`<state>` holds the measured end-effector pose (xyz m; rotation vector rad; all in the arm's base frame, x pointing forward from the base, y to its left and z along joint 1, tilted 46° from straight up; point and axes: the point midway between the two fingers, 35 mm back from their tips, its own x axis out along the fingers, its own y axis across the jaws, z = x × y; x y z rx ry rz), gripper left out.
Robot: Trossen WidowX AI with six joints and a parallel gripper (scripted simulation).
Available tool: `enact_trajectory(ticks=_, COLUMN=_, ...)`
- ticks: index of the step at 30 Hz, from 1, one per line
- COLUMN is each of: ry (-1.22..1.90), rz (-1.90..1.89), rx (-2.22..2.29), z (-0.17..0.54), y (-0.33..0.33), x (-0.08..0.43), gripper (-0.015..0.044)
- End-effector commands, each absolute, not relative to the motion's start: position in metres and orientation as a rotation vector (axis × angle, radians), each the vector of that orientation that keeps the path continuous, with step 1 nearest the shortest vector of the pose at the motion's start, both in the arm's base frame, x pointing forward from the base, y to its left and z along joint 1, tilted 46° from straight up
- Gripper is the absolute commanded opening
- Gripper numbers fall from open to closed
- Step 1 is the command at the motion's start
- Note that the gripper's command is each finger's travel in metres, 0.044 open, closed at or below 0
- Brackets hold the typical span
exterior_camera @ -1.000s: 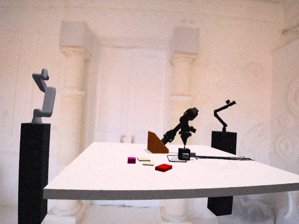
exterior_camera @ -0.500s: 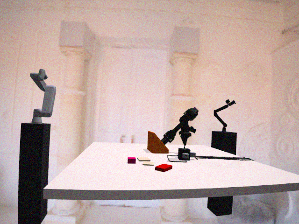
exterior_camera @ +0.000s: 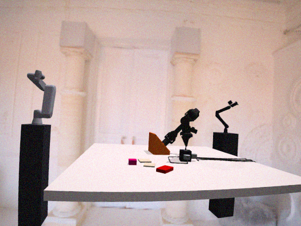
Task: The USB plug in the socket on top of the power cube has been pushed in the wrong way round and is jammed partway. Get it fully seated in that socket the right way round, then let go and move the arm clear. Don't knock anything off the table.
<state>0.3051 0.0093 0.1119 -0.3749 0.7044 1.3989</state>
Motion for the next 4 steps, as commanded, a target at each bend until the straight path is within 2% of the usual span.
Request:
enact_trajectory(ticks=1, ry=0.703, rz=1.397, rx=-0.383, z=0.1147, y=0.0054, x=0.3063, gripper=0.0095)
enact_trajectory(ticks=4, ry=0.703, rz=1.397, rx=-0.383, z=0.1168, y=0.0033, x=0.3063, gripper=0.0095)
